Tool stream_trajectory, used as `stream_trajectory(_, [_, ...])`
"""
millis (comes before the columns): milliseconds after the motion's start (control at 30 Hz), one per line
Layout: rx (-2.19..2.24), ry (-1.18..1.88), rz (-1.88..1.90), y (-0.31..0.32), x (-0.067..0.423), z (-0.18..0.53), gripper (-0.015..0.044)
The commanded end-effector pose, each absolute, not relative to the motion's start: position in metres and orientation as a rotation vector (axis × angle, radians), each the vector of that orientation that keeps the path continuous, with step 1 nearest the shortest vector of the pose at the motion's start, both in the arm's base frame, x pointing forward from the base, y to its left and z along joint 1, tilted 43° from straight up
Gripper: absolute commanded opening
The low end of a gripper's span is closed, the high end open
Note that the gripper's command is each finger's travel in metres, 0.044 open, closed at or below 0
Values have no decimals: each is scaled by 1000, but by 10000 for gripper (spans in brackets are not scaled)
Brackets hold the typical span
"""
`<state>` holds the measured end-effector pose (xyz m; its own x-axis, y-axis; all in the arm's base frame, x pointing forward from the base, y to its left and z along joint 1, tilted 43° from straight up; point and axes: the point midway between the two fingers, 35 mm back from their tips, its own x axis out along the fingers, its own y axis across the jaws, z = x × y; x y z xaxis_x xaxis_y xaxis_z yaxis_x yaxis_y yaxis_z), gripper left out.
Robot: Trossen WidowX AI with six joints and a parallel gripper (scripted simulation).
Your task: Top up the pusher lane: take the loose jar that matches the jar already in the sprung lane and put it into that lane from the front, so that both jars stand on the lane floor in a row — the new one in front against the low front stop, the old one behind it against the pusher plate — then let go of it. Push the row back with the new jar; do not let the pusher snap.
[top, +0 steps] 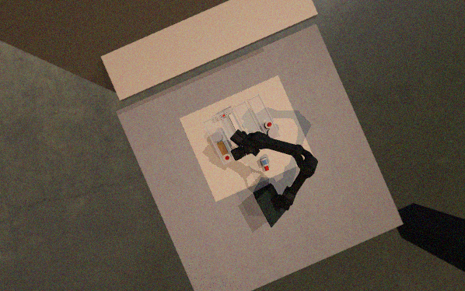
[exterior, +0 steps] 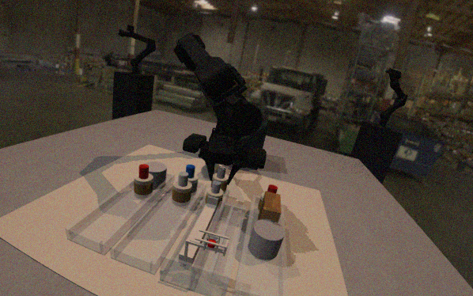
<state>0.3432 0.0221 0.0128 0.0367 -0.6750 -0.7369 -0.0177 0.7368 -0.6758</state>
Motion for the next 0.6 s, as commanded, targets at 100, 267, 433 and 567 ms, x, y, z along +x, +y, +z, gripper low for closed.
stream_trajectory(100, [-600,1436,-558,23,351,16,0])
stream_trajectory(267, [-600,1436,-558,23,351,16,0])
stream_trajectory(433, [-600,1436,-558,22,351,15,0])
stream_trajectory(567, [-600,1436,-558,21,351,14,0])
